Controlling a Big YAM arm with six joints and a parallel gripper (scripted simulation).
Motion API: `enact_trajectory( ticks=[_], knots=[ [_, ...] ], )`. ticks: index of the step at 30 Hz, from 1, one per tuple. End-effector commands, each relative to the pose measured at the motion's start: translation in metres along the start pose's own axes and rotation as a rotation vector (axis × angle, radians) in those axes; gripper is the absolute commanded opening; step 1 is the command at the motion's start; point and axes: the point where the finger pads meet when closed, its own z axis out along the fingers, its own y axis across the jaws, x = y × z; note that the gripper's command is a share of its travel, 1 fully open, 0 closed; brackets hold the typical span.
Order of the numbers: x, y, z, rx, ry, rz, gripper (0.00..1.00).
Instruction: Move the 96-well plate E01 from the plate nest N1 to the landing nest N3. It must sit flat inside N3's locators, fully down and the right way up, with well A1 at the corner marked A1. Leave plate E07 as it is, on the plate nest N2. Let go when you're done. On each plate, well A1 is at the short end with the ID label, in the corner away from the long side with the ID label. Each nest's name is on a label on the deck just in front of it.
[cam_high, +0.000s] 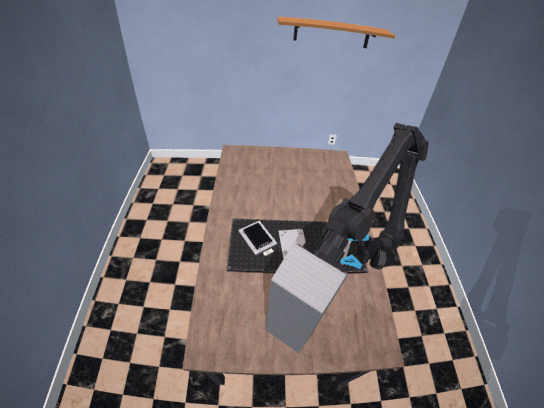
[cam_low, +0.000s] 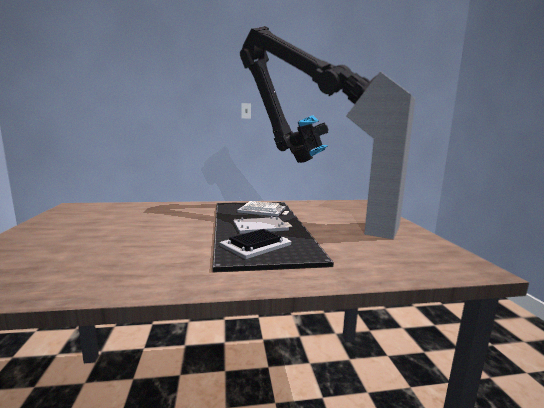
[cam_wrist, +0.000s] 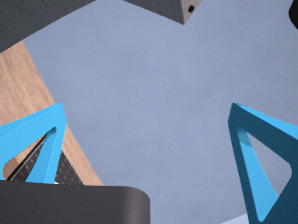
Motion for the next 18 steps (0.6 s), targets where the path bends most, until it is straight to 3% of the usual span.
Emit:
enact_trajectory(
  ticks=[1,17,18],
  knots=[
    [-0.0004,-0.0011,0.0001,-0.001,0.001,0.001,1.00],
    [-0.0004,-0.0011,0.0001,-0.001,0.001,0.001,1.00],
    [0.0083,-0.0040,-0.0033,-0.022,-0.021,-0.045,1.00]
  ],
)
